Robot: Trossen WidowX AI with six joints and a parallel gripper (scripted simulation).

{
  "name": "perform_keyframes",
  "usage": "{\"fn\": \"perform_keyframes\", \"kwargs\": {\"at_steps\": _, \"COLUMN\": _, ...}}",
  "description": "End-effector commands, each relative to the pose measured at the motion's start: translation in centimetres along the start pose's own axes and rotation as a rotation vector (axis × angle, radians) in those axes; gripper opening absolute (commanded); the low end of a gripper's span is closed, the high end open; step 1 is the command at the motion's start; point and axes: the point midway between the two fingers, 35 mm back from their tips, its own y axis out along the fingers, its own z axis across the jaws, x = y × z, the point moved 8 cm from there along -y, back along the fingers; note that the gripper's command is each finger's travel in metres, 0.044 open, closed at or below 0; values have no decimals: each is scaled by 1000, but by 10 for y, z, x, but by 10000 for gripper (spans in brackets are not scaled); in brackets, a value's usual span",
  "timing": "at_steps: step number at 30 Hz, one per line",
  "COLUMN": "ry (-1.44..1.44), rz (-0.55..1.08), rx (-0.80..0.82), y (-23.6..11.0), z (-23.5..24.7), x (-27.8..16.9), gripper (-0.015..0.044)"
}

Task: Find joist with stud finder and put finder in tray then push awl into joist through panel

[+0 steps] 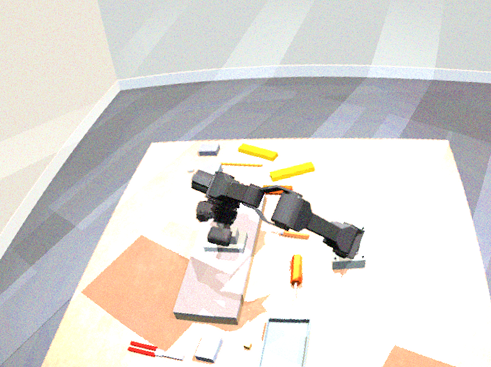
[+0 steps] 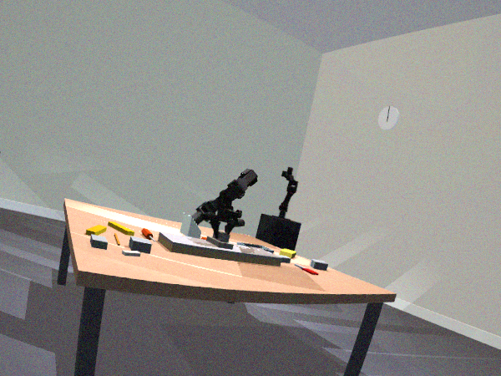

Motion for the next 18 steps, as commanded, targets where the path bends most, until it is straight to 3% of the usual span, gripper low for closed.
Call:
{"fn": "perform_keyframes", "kwargs": {"at_steps": 1, "ry": -2, "rz": 1, "rx": 8, "y": 1, "z": 11, "x": -1, "gripper": 0}}
{"fn": "perform_keyframes", "kwargs": {"at_steps": 18, "ry": -1, "rz": 1, "rx": 10, "y": 0, "z": 40, "x": -1, "gripper": 0}}
